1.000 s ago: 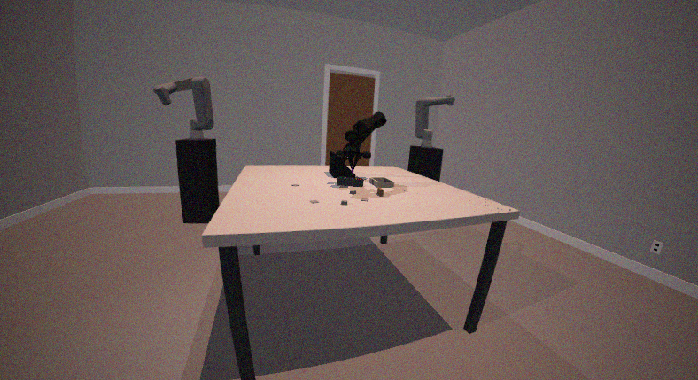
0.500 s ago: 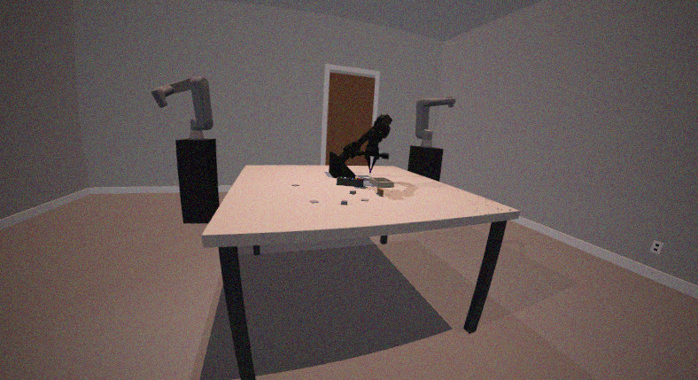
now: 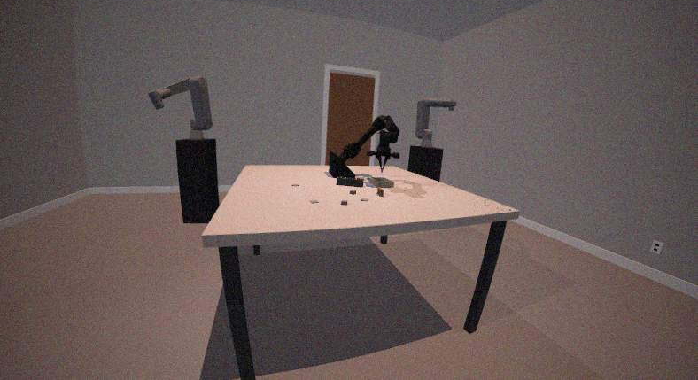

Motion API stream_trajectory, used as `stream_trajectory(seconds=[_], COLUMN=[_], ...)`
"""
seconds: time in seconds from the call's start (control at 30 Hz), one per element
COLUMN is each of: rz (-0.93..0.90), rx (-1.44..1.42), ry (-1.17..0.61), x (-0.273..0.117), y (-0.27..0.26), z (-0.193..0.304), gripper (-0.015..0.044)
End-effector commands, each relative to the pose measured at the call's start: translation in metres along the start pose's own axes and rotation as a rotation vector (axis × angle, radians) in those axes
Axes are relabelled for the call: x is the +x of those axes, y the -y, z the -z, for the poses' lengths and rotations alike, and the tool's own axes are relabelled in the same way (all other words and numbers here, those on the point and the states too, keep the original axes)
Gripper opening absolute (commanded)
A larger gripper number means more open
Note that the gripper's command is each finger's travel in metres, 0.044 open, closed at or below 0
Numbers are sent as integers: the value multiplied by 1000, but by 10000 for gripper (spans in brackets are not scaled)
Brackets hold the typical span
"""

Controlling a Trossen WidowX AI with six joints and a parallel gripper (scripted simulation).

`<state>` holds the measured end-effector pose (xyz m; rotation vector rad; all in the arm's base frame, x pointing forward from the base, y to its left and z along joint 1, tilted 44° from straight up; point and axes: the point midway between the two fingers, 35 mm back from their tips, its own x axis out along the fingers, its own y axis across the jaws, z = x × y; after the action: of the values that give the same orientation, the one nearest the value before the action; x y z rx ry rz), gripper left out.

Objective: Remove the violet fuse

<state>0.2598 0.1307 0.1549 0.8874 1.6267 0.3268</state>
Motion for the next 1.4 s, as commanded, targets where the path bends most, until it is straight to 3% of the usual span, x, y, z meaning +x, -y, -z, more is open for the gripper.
stream_trajectory(seconds=[0.0,0.87,1.27,1.37], rz=[-7,-9,-13,-8], rx=[1,1,-8,-2], ry=[4,3,2,3], x=[0,38,34,10], y=[-3,-4,-6,-4], z=[3,3,3,2], gripper=[0,0,315,330])
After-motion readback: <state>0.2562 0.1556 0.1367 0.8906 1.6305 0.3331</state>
